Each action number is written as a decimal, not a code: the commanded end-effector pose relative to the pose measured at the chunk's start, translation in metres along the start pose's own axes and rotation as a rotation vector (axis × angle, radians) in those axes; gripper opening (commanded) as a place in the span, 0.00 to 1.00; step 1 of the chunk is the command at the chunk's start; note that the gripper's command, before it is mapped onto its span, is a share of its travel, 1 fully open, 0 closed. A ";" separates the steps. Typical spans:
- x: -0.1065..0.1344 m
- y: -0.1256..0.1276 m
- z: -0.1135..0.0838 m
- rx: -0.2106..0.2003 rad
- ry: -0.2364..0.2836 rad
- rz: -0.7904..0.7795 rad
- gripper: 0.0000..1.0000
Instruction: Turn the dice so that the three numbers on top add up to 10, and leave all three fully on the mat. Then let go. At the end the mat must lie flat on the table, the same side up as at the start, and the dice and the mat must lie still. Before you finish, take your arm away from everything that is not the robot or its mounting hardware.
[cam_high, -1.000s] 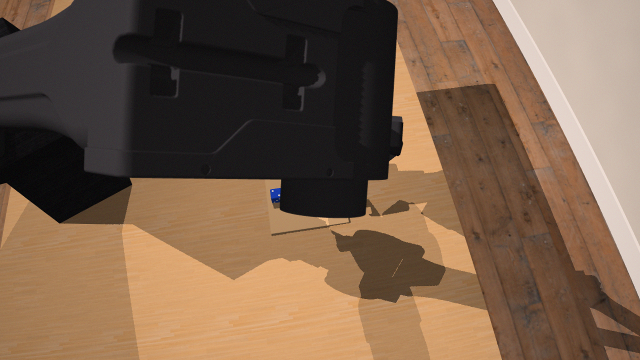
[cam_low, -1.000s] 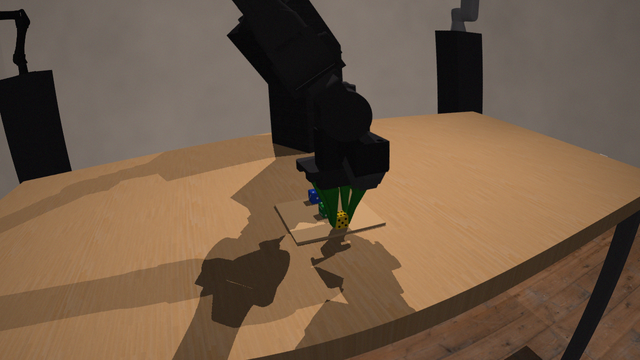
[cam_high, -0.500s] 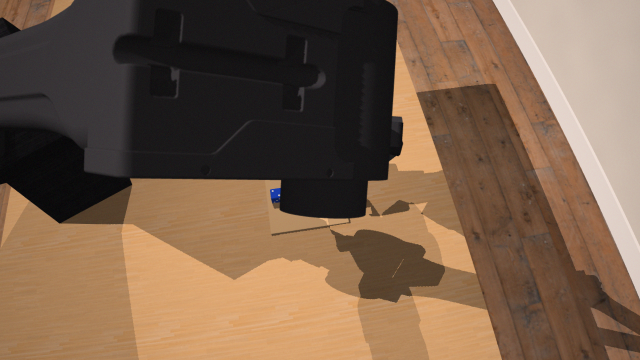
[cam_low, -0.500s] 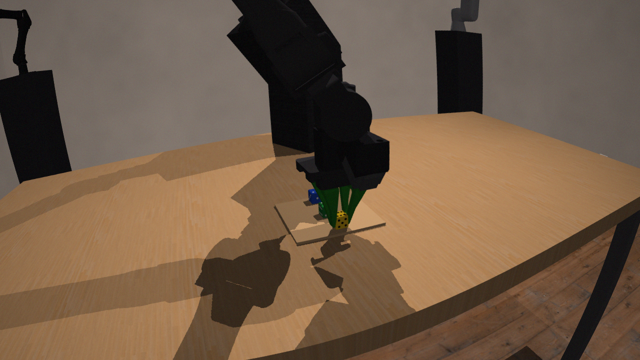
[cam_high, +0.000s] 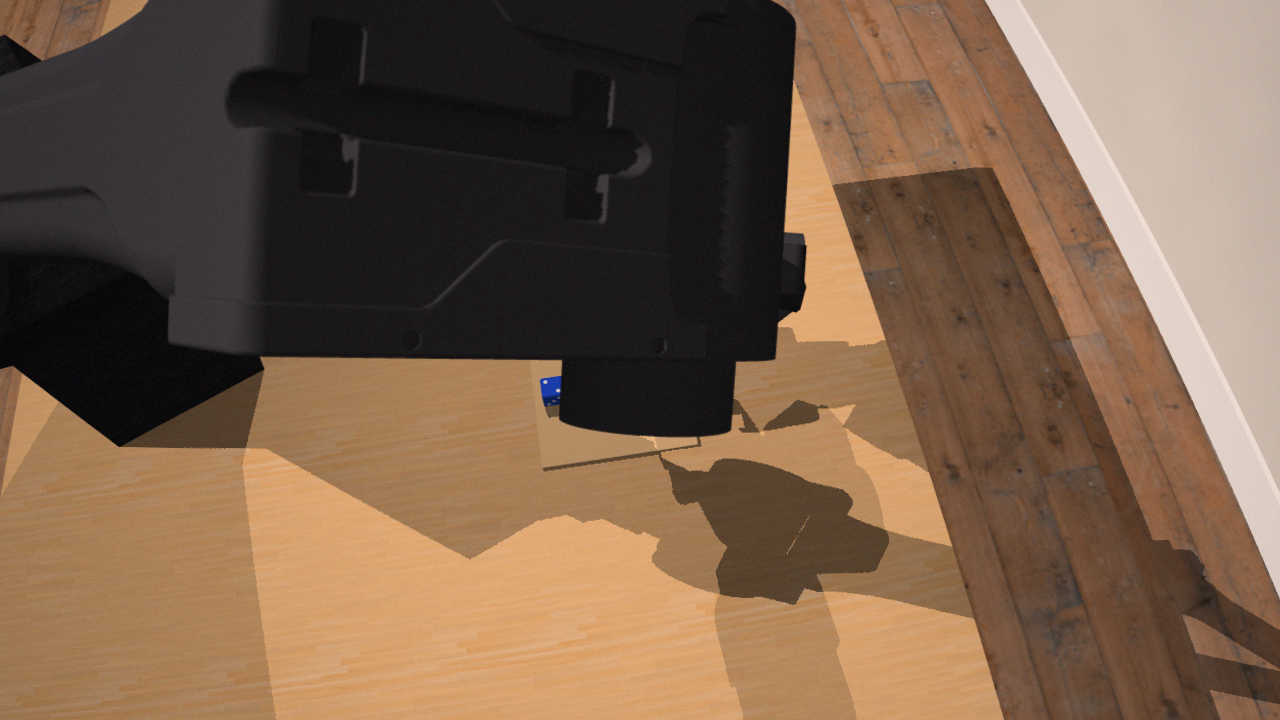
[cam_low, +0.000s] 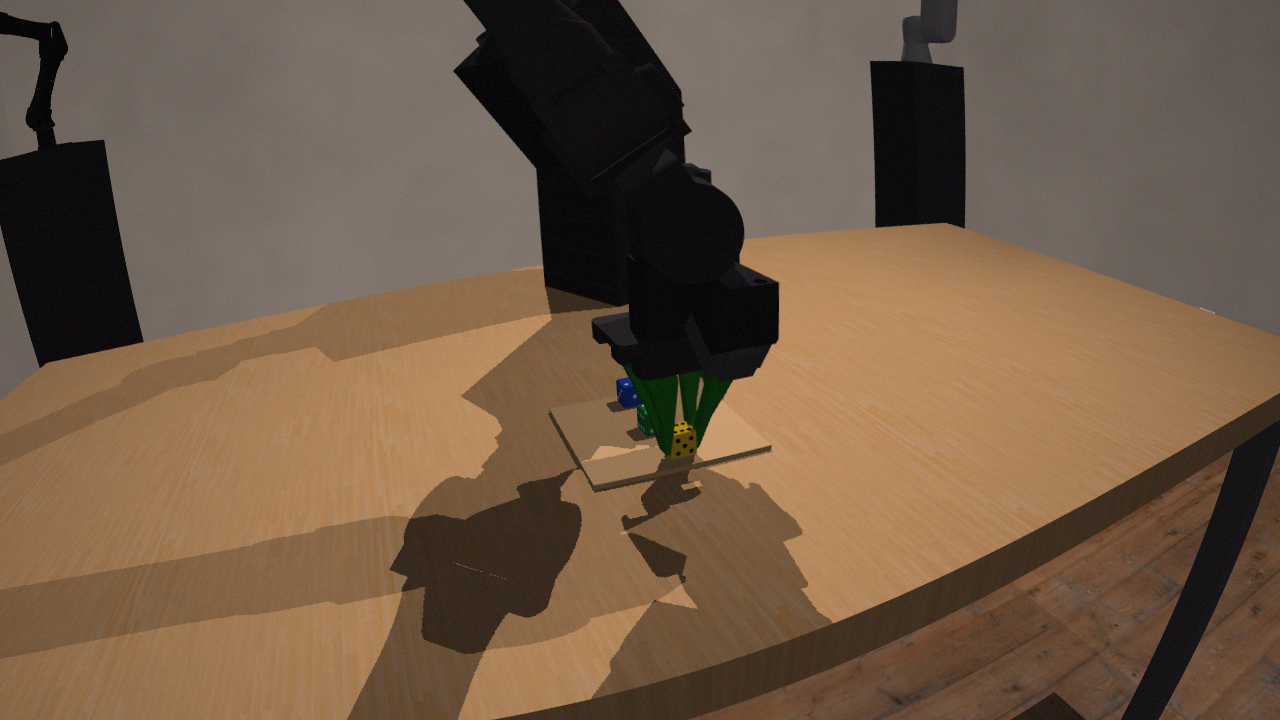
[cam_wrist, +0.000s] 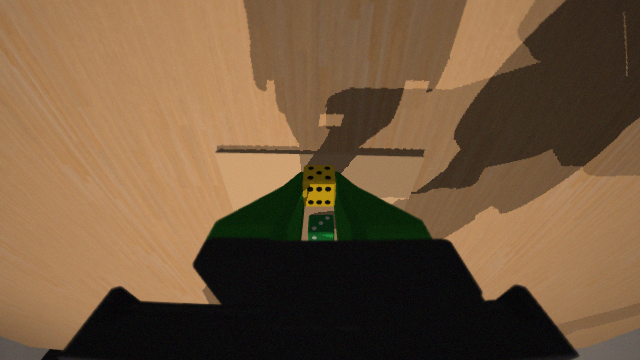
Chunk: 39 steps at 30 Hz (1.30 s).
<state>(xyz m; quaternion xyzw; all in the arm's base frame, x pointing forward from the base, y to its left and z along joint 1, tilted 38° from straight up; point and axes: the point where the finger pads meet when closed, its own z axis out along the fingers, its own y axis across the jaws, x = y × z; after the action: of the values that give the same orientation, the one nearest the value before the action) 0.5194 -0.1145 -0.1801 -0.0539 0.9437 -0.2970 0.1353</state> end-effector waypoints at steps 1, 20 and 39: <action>-0.011 -0.008 -0.010 0.005 -0.034 0.004 0.15; 0.001 0.000 0.001 -0.001 -0.009 -0.009 0.15; -0.002 0.000 0.000 -0.001 -0.015 -0.010 0.15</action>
<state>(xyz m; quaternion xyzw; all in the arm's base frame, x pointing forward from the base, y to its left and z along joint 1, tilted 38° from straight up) 0.5192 -0.1160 -0.1811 -0.0541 0.9438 -0.2969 0.1351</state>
